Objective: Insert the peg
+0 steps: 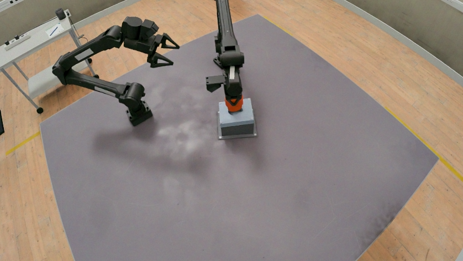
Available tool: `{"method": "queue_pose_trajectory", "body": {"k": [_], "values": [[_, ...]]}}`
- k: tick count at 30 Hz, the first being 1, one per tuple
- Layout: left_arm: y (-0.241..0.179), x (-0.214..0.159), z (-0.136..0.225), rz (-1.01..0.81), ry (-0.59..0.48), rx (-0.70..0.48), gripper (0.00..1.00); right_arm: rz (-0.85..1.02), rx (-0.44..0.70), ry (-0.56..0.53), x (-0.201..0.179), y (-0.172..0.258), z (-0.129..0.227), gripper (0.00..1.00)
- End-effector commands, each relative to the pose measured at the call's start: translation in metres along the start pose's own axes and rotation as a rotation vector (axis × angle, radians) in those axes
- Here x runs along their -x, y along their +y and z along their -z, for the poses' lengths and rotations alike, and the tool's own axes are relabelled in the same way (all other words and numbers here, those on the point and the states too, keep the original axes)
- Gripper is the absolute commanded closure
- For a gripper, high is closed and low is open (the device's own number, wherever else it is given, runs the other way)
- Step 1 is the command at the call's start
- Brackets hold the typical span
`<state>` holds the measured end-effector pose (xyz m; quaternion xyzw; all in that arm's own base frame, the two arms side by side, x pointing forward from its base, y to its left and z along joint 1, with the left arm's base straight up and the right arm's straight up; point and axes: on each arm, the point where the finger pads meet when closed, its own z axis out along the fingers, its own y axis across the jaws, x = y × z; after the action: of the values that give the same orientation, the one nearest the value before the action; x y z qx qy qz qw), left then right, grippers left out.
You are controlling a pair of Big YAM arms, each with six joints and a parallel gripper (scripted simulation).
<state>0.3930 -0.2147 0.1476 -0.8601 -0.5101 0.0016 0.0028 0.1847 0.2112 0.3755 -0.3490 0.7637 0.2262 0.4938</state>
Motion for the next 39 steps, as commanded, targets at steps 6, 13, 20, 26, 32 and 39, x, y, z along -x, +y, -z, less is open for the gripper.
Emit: {"method": "queue_pose_trajectory", "body": {"k": [6, 13, 20, 26, 32, 39], "values": [[0.01, 0.0, 0.013, -0.001, -0.001, 0.037, 0.54, -0.01, -0.002, 0.023, -0.005, 0.001, 0.0, 0.0], [0.018, 0.0, 0.025, -0.001, -0.001, 0.067, 0.99, -0.01, -0.002, 0.022, -0.004, 0.001, 0.0, 0.0], [0.015, 0.0, 0.043, -0.001, -0.001, 0.073, 0.6, 0.0, -0.001, -0.008, 0.008, 0.001, 0.005, 0.0], [0.013, 0.0, 0.06, -0.001, -0.001, 0.073, 0.6, 0.0, -0.001, -0.008, 0.008, 0.001, 0.005, 0.0], [0.018, 0.006, 0.048, -0.046, 0.013, 0.102, 0.6, 0.0, -0.001, -0.008, 0.008, 0.001, 0.005, 0.0], [0.032, 0.007, 0.043, -0.057, 0.051, 0.168, 0.6, 0.0, -0.001, -0.008, 0.008, 0.001, 0.005, 0.0]]}}
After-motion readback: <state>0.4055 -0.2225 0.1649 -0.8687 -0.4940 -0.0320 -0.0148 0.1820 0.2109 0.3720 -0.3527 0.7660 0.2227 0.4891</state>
